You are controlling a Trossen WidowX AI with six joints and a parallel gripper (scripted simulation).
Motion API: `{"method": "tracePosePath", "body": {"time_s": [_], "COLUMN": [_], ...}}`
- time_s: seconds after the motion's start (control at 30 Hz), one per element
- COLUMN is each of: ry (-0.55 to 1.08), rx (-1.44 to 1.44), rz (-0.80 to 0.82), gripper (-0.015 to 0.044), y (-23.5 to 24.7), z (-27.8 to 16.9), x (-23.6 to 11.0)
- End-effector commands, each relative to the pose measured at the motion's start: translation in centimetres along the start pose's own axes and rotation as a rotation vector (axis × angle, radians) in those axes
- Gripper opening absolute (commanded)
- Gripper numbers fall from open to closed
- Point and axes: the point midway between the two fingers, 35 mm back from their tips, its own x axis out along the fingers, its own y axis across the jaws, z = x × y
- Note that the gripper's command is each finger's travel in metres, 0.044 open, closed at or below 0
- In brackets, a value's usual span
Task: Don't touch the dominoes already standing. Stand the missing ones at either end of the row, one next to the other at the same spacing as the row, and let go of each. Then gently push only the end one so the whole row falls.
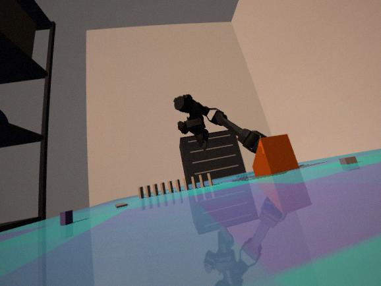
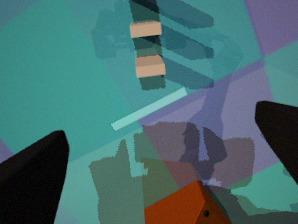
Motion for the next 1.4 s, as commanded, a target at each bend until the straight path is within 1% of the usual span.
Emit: {"method": "tracePosePath", "body": {"time_s": [0.0,0.07,0.1,0.57,0.63,0.67,1.37], "ry": [0.009,0.009,0.01,0.016,0.017,0.017,0.017], "rx": [0.008,-0.052,-0.128,-1.434,-1.554,-1.569,-1.569], "rz": [-0.008,-0.008,-0.008,-0.004,-0.003,-0.003,-0.003], "gripper": [0.044,0.0387,0.0361,0.0,0.0,0.0,0.0], "y": [-0.2,-0.2,-0.2,-0.5,-0.6,-0.6,-0.6], "z": [-0.1,-0.3,-0.4,-3.7,-4.0,-4.1,-4.1], "x": [-0.8,-0.6,-0.3,4.9,5.4,5.5,5.5]}}
